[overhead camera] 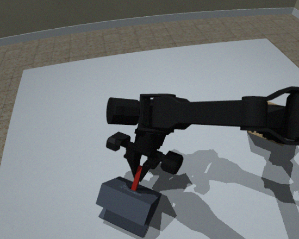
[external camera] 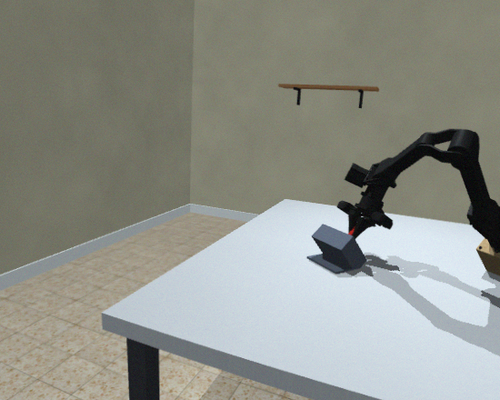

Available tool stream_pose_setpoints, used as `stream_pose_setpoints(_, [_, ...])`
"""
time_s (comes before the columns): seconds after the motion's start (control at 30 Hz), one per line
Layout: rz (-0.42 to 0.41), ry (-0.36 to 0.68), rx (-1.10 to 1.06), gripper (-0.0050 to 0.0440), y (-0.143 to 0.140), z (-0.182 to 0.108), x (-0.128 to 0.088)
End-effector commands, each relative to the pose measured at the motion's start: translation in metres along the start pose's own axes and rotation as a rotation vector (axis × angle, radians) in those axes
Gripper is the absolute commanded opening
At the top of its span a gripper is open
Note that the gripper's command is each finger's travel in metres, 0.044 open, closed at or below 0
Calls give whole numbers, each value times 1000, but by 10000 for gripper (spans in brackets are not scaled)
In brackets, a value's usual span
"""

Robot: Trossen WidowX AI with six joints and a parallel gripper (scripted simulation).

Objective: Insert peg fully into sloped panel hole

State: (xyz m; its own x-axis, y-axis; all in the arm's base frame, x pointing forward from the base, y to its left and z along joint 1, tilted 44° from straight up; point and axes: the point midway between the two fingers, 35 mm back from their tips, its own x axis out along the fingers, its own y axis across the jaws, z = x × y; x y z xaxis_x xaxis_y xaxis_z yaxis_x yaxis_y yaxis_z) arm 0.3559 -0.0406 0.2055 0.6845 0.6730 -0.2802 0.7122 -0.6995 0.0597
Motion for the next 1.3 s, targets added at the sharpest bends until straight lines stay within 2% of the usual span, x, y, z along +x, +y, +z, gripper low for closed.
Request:
stream_pose_setpoints(0.0, [7, 3, -15, 0, 0, -5, -1])
stream_pose_setpoints(1.27, [7, 3, -15, 0, 0, -7, 3])
